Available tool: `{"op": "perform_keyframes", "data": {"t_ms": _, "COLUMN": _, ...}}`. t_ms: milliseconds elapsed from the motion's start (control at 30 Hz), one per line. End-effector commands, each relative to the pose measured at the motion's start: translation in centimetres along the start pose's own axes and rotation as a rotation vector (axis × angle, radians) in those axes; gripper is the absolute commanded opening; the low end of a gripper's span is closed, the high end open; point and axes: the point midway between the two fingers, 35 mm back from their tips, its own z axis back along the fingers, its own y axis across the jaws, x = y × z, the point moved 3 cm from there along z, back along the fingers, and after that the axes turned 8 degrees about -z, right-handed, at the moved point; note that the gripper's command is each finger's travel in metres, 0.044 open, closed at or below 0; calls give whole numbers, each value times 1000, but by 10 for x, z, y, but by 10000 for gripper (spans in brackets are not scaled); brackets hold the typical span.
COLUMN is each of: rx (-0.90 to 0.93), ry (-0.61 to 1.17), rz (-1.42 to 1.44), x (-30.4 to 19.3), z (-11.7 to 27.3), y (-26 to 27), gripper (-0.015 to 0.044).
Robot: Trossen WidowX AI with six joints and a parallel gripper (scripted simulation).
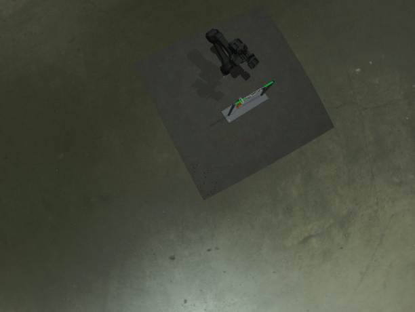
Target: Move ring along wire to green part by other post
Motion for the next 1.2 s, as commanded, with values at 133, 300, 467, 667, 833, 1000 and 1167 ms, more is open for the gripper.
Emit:
{"op": "perform_keyframes", "data": {"t_ms": 133, "rx": -166, "ry": 36, "rz": 483, "x": 43, "z": 4, "y": -50, "gripper": 160}}
{"op": "perform_keyframes", "data": {"t_ms": 300, "rx": -285, "ry": 60, "rz": 767, "x": 81, "z": 13, "y": -72, "gripper": 160}}
{"op": "perform_keyframes", "data": {"t_ms": 467, "rx": -423, "ry": 90, "rz": 1017, "x": 125, "z": 31, "y": -88, "gripper": 160}}
{"op": "perform_keyframes", "data": {"t_ms": 667, "rx": -602, "ry": 135, "rz": 1268, "x": 178, "z": 61, "y": -97, "gripper": 160}}
{"op": "perform_keyframes", "data": {"t_ms": 833, "rx": -735, "ry": 172, "rz": 1411, "x": 214, "z": 88, "y": -95, "gripper": 160}}
{"op": "perform_keyframes", "data": {"t_ms": 1000, "rx": -853, "ry": 243, "rz": 1453, "x": 235, "z": 122, "y": -98, "gripper": 160}}
{"op": "perform_keyframes", "data": {"t_ms": 1167, "rx": -1013, "ry": 365, "rz": 1458, "x": 254, "z": 178, "y": -98, "gripper": 160}}
